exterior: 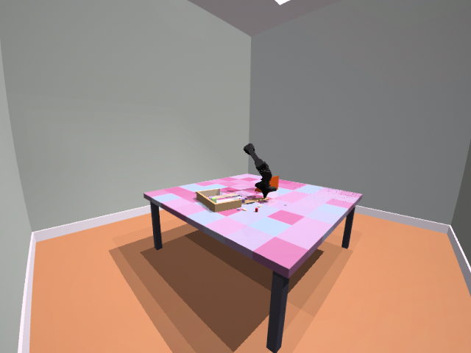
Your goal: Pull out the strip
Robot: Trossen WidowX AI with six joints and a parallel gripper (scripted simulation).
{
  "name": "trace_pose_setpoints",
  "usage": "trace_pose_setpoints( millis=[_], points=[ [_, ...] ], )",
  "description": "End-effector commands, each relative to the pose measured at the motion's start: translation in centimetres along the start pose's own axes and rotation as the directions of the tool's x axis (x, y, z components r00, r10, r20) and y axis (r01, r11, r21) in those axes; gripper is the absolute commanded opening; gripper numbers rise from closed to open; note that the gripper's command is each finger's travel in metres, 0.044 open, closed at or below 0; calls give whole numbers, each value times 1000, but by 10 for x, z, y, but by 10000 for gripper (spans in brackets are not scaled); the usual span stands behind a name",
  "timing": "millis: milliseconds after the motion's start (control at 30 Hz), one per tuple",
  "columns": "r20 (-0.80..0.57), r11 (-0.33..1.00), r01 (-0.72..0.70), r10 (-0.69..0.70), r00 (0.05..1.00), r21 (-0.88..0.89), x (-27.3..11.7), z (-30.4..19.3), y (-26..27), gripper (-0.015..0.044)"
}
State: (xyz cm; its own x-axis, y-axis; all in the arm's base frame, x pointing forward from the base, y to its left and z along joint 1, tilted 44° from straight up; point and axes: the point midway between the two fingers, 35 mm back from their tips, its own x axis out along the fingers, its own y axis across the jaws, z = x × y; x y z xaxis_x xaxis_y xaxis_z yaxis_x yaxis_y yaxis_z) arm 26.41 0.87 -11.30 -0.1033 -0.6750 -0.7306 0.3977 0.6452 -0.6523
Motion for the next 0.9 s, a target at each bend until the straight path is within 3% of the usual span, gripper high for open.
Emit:
trace_pose_setpoints(
  millis=[0, 233, 400, 533, 667, 867],
  points=[
    [-24, 1000, 7, -7, 1000, -5, 4, -7, -2, 0],
    [-24, 1000, 7, -7, 1000, -5, 4, -7, -2, 0],
    [-24, 1000, 4, -4, 1000, -5, -40, 2, 1, 0],
    [-25, 1000, 5, -5, 1000, -5, -43, 2, 1, 0],
    [-24, 983, 10, -5, 1000, 182, -43, 23, 2, 105],
    [-23, 979, 10, -6, 1000, 201, -44, 43, 2, 263]
  ],
)
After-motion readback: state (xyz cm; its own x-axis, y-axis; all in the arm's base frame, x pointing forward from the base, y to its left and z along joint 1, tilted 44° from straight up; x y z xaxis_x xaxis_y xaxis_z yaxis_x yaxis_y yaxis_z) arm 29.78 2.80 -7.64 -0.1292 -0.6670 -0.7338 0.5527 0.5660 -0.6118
